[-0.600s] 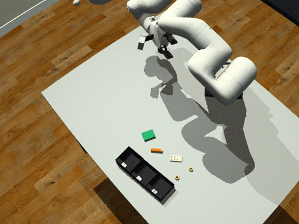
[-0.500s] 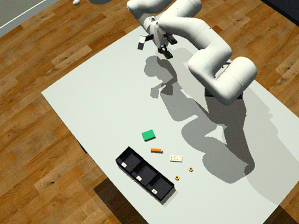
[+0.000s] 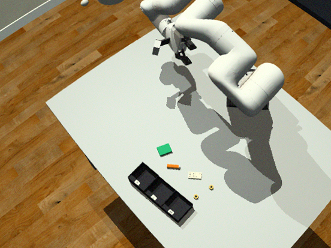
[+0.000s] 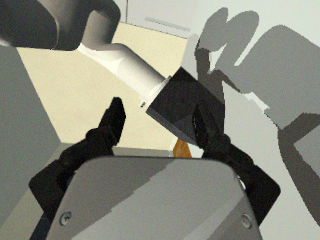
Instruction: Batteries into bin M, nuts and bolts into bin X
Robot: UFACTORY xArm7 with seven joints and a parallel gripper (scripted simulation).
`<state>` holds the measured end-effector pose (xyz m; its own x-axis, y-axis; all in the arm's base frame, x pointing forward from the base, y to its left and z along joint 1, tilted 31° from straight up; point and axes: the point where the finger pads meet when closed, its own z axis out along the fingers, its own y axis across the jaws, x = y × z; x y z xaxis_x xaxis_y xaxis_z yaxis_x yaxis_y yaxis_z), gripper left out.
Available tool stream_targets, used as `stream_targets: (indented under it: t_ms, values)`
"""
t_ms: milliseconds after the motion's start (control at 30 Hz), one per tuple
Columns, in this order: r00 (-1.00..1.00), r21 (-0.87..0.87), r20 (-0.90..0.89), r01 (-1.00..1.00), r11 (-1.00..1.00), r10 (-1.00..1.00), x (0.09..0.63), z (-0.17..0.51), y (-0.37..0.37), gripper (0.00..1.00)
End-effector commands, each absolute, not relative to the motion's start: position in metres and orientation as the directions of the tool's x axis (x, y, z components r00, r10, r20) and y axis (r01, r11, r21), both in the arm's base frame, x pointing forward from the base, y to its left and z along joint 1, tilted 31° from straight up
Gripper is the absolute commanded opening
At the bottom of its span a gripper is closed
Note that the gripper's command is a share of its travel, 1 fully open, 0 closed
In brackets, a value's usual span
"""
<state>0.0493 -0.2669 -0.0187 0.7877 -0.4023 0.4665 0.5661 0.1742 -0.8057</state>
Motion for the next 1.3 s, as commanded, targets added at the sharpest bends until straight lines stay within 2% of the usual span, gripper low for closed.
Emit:
stream_targets:
  t_ms: [0,500,667,1067,1267]
  values:
    - [0.788,-0.807,0.467,0.565,0.171,-0.402,0.054,-0.028,-0.265,0.07]
    - [0.94,-0.947,0.307,0.317,0.046,-0.151,0.092,-0.006,-0.276,0.07]
    - [0.975,-0.975,0.216,0.213,-0.057,-0.055,0.119,0.007,-0.278,0.07]
    - [0.996,-0.96,0.061,0.075,-0.27,0.061,0.146,0.022,-0.278,0.07]
    - [0.995,-0.9,-0.033,0.013,-0.437,0.097,0.173,0.039,-0.275,0.07]
